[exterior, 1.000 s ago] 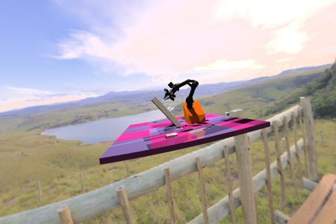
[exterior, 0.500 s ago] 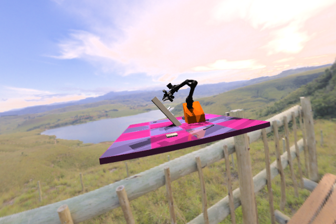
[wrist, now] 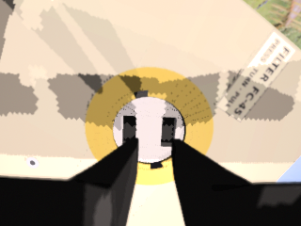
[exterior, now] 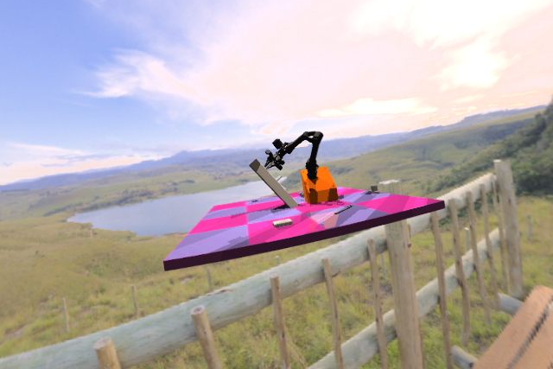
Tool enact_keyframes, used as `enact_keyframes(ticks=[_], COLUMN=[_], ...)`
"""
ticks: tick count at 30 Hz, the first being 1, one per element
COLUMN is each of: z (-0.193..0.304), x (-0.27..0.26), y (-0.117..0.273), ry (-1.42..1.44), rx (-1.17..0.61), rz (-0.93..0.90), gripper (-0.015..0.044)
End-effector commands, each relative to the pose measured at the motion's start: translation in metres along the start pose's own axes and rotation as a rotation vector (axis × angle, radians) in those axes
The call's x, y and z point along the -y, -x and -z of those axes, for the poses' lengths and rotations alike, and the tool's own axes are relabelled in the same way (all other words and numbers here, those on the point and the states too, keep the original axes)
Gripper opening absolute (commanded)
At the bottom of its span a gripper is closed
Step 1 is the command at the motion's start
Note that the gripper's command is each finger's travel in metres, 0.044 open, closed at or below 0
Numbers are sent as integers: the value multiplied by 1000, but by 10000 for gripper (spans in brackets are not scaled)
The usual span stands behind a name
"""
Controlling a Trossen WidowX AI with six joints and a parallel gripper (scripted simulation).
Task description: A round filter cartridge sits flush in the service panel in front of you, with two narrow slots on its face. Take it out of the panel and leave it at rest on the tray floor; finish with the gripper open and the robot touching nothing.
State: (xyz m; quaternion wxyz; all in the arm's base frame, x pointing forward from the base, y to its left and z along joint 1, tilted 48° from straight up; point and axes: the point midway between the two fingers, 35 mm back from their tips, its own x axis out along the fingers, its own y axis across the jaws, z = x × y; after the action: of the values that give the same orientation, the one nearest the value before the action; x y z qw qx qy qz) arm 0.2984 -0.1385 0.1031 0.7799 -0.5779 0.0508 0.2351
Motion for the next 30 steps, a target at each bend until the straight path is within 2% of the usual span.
enact_keyframes(ticks=[1, 30], z=[-2, -2], x=[-3, -5], y=[-7, -8], ry=[-13, -13], rx=[1, 1], rz=[-2, -1], gripper=[92, 92])
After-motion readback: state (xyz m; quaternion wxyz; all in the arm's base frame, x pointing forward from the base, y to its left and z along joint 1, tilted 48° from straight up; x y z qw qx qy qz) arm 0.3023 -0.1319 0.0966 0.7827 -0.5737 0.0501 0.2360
